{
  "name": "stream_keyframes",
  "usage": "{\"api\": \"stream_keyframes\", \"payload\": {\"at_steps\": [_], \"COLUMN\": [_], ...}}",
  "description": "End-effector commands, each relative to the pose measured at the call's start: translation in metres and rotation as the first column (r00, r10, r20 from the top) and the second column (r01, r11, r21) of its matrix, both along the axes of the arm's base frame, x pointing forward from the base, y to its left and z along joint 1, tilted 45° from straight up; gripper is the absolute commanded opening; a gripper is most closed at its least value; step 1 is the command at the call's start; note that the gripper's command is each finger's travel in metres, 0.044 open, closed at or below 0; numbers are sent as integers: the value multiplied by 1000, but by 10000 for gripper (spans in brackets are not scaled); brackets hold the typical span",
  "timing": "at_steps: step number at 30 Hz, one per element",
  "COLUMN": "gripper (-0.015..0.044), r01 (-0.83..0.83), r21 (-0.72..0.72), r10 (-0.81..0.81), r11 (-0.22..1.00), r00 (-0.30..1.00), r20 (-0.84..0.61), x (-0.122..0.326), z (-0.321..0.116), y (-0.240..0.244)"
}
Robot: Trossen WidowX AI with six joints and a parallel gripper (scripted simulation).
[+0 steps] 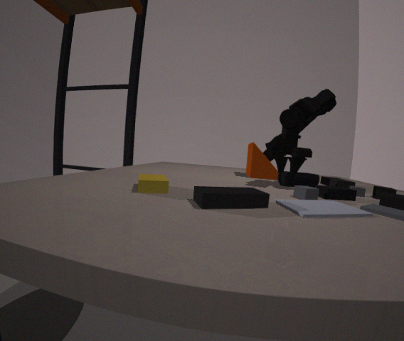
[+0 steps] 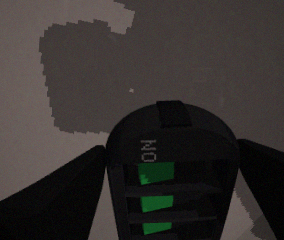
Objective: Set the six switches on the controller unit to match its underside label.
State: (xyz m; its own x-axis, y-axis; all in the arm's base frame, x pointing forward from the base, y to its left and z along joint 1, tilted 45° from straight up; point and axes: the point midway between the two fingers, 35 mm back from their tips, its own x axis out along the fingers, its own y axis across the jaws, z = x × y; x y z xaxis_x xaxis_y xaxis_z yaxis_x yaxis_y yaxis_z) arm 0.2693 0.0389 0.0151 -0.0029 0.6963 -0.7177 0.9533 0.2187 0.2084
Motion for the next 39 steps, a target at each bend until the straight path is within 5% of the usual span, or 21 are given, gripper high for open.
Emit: {"api": "stream_keyframes", "payload": {"at_steps": [1,6,39], "gripper": [110,0,0], "r01": [3,3,3], "r21": [3,3,3], "r10": [-3,-3,-3], "r11": [1000,1000,1000], "r00": [1000,1000,1000], "r20": [-2,-2,-1], "x": [2,6,28], "z": [0,1,6], "y": [1,2,4]}}
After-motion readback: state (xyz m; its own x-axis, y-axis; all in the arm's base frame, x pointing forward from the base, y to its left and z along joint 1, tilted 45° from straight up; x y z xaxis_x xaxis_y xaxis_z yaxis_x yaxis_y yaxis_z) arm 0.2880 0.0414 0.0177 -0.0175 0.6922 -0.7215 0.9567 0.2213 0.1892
